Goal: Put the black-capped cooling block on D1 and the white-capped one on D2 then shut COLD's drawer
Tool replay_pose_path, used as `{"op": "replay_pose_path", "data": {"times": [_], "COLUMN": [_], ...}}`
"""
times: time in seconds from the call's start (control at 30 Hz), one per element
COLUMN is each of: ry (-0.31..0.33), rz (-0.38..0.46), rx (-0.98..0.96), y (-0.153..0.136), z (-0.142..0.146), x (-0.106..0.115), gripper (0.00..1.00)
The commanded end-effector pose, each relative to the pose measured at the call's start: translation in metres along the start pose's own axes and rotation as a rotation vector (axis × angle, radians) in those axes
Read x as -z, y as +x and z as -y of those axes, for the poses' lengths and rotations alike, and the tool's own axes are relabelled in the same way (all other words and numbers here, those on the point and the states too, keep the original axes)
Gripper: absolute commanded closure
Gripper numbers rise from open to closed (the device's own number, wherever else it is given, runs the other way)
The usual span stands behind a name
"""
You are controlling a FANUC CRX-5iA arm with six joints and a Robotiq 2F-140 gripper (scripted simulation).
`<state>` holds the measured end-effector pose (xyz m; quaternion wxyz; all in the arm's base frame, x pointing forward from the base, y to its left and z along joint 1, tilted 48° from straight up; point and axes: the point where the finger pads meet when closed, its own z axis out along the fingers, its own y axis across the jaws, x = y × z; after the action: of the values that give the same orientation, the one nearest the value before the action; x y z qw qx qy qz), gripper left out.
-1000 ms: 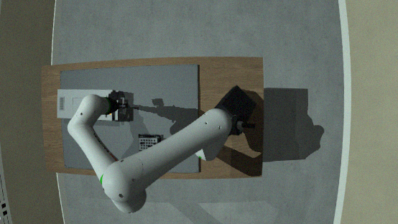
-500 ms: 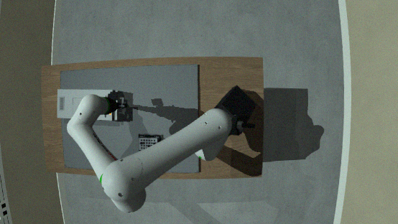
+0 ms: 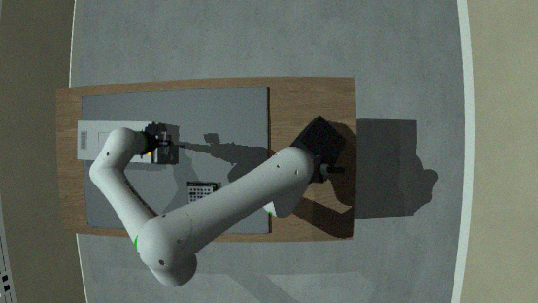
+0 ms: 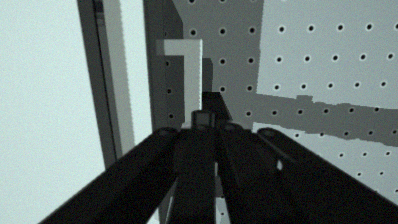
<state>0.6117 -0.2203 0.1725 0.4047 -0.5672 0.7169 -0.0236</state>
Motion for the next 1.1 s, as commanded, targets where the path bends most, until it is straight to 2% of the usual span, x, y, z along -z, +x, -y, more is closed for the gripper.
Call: {"op": "replay_pose_path", "data": {"times": [0.0,1.07], "ry": [0.001,0.001], "rz": [-0.001,-0.001], "rx": [0.000,0.000], "y": [0.0003,0.0003], "z": [0.0009,0.0062], "x": [0.0009,0.0009], "gripper": [0.90,0.90]}}
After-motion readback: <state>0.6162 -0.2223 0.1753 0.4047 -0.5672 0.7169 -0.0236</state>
